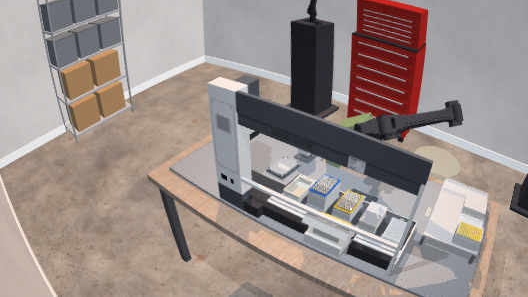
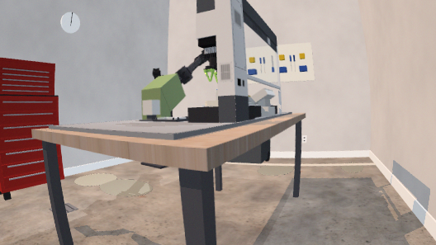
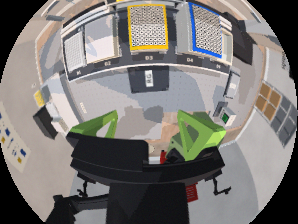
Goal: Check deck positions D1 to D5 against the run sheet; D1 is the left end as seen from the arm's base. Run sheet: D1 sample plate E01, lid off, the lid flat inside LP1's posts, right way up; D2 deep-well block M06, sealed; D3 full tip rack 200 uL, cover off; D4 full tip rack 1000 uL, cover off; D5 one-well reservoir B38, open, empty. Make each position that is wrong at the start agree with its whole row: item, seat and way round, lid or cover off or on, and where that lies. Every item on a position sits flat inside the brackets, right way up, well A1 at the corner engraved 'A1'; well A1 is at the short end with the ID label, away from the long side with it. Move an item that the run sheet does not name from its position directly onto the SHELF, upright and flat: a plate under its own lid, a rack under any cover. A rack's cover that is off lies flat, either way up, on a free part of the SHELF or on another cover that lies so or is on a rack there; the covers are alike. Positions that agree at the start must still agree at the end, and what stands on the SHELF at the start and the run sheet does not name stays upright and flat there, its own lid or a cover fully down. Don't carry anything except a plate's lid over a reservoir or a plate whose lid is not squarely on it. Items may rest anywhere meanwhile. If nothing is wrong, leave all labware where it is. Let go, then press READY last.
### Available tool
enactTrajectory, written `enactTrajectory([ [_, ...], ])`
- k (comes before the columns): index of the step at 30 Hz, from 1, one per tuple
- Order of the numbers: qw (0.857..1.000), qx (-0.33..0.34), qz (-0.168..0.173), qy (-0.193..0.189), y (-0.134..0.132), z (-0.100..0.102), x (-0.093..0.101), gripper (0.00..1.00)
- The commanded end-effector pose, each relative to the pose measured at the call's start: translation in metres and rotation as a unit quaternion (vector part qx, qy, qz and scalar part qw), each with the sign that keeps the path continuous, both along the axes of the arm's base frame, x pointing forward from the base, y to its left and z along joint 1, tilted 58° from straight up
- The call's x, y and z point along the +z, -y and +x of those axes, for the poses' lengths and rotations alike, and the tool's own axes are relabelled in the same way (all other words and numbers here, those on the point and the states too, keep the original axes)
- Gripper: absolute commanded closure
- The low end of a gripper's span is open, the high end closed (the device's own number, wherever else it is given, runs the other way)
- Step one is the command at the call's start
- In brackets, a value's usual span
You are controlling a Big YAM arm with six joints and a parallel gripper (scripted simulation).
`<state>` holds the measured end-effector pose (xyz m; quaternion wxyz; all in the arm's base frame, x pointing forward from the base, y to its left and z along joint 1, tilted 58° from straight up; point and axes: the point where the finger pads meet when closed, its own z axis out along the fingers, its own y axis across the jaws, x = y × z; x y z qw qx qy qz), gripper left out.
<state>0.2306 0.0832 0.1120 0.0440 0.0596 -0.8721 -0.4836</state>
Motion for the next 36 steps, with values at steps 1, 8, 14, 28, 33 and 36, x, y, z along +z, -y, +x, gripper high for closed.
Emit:
enactTrajectory([
  [1,1.0,-0.001,0.008,0.016,0.013,-0.003,-0.005,0.0],
  [8,0.999,0.002,-0.001,0.051,0.023,0.024,-0.006,0.0],
  [14,0.999,0.001,-0.002,0.051,0.035,0.043,-0.028,0.0],
  [28,0.999,0.0,-0.002,0.051,0.057,0.081,-0.072,0.0],
  [33,0.999,-0.001,-0.003,0.051,0.067,0.097,-0.09,0.0],
  [36,0.999,-0.001,-0.003,0.051,0.072,0.106,-0.101,0.0],
])
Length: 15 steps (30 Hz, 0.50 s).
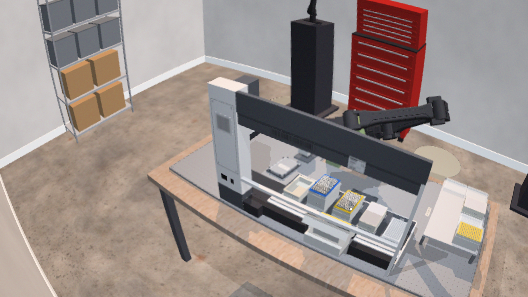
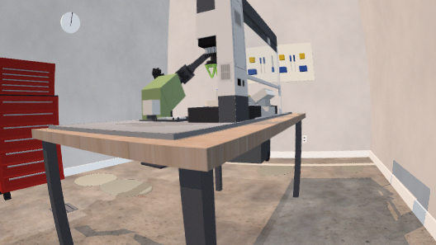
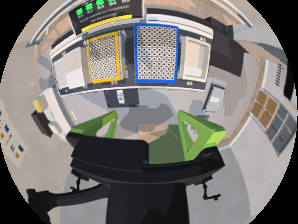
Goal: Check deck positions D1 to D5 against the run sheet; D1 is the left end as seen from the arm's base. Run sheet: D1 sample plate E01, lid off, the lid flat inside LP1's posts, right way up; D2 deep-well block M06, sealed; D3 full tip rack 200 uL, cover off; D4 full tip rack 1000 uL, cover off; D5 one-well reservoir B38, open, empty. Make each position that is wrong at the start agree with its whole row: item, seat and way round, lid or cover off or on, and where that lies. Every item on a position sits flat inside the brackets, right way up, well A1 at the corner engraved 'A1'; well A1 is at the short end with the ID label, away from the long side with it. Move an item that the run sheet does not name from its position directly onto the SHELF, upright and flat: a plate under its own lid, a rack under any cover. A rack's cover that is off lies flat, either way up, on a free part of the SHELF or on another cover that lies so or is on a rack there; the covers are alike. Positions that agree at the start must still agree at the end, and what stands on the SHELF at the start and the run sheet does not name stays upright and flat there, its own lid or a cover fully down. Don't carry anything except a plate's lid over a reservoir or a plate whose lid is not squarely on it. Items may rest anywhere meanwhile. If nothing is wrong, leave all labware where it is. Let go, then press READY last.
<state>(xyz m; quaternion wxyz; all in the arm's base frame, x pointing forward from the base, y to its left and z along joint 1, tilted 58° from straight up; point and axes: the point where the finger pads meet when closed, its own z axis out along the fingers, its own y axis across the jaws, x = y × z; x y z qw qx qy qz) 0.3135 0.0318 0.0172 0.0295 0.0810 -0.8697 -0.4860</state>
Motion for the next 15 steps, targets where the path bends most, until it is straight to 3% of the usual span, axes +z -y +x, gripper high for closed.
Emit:
enactTrajectory([
  [1,0.999,-0.013,-0.007,0.028,0.022,0.027,-0.009,0.0],
  [15,0.999,-0.014,-0.008,0.028,0.045,0.064,-0.052,0.0],
])
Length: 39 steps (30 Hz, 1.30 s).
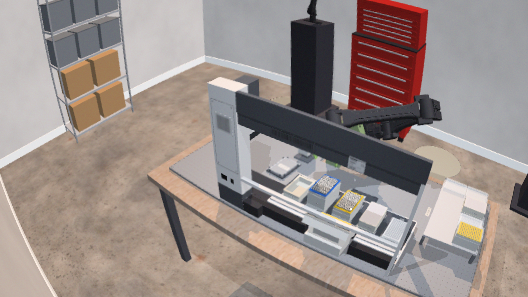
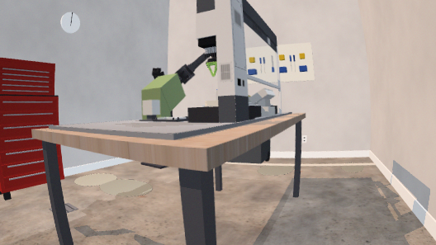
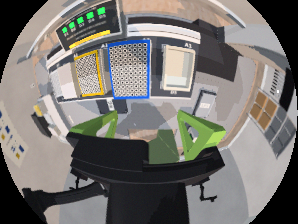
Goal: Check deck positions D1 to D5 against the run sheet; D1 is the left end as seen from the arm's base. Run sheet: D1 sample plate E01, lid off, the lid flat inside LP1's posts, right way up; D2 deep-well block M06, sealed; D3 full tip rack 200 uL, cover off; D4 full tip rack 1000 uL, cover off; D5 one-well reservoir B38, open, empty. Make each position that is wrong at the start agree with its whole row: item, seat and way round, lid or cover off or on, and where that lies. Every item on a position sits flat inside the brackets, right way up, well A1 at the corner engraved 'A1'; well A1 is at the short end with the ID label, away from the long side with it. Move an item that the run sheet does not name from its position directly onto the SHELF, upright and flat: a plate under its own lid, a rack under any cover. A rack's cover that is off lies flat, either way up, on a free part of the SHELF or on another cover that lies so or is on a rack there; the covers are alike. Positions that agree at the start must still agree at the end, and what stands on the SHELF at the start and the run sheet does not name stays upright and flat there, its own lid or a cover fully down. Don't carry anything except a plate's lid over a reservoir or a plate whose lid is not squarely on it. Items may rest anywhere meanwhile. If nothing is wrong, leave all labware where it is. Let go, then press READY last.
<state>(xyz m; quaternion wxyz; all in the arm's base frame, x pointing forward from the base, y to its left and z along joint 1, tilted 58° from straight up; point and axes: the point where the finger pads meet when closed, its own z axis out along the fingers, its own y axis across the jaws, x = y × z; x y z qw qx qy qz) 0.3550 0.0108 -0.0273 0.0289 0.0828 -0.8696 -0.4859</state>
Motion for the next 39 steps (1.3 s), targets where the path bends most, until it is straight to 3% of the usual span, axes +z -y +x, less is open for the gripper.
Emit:
enactTrajectory([
  [1,0.999,-0.015,-0.008,0.027,0.026,0.026,-0.011,0.0],
  [21,1.0,-0.017,-0.004,0.016,0.058,0.078,-0.071,0.0],
  [25,1.0,-0.017,-0.002,0.013,0.056,0.075,-0.071,0.0],
  [27,1.0,-0.018,-0.001,0.009,0.052,0.066,-0.062,0.0],
  [29,0.999,-0.019,-0.009,0.028,0.059,0.083,-0.059,0.0],
  [39,0.999,-0.019,-0.009,0.028,0.059,0.082,-0.06,0.0],
])
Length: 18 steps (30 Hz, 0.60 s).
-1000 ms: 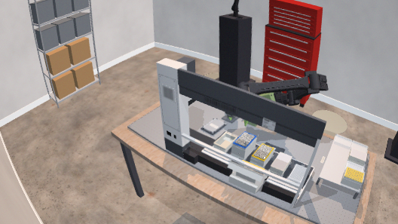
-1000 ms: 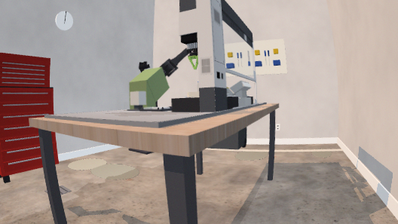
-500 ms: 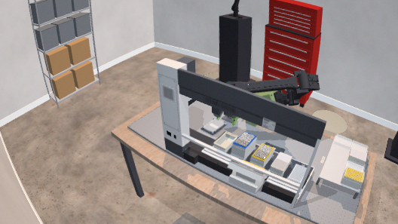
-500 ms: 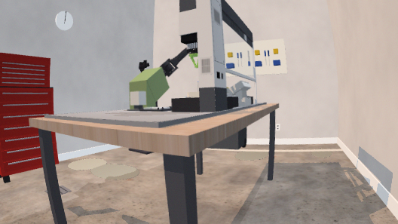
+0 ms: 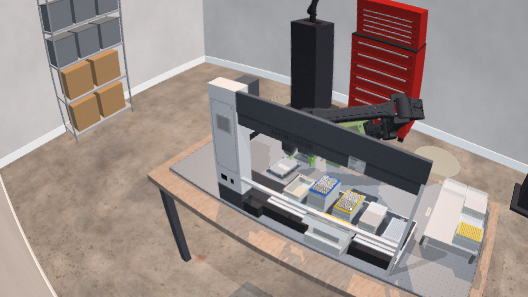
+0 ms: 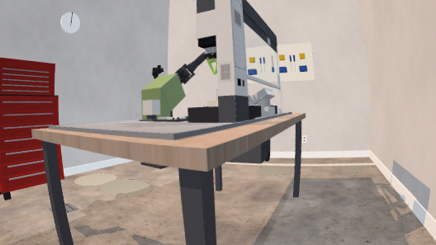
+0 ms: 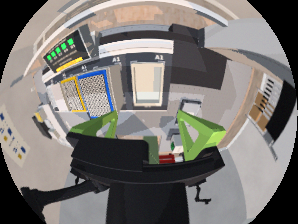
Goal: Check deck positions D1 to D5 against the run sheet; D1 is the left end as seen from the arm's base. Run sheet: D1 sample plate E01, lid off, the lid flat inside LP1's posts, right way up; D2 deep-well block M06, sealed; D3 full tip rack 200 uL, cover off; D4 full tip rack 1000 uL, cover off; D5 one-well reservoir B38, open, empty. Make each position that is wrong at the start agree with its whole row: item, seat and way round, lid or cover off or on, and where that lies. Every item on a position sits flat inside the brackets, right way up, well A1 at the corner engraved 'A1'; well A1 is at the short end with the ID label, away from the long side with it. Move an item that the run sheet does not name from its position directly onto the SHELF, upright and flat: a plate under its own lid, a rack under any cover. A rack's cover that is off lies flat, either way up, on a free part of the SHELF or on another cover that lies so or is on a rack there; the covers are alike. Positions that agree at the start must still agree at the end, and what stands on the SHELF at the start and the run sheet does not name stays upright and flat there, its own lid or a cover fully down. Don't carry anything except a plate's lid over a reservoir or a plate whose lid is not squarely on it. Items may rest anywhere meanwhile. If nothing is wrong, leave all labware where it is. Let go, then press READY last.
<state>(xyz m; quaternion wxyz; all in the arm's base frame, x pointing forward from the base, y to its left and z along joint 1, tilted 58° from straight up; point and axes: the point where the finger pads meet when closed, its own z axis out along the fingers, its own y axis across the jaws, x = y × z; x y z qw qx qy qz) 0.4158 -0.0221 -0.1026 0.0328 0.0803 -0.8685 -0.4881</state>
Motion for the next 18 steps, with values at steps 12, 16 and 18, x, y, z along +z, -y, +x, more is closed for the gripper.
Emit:
enactTrajectory([
  [12,0.999,-0.019,-0.011,0.033,0.026,0.021,0.016,0.0],
  [16,0.999,-0.019,-0.011,0.033,0.026,0.021,0.016,0.0],
  [18,1.0,-0.021,-0.007,0.018,0.015,0.009,0.009,0.0],
])
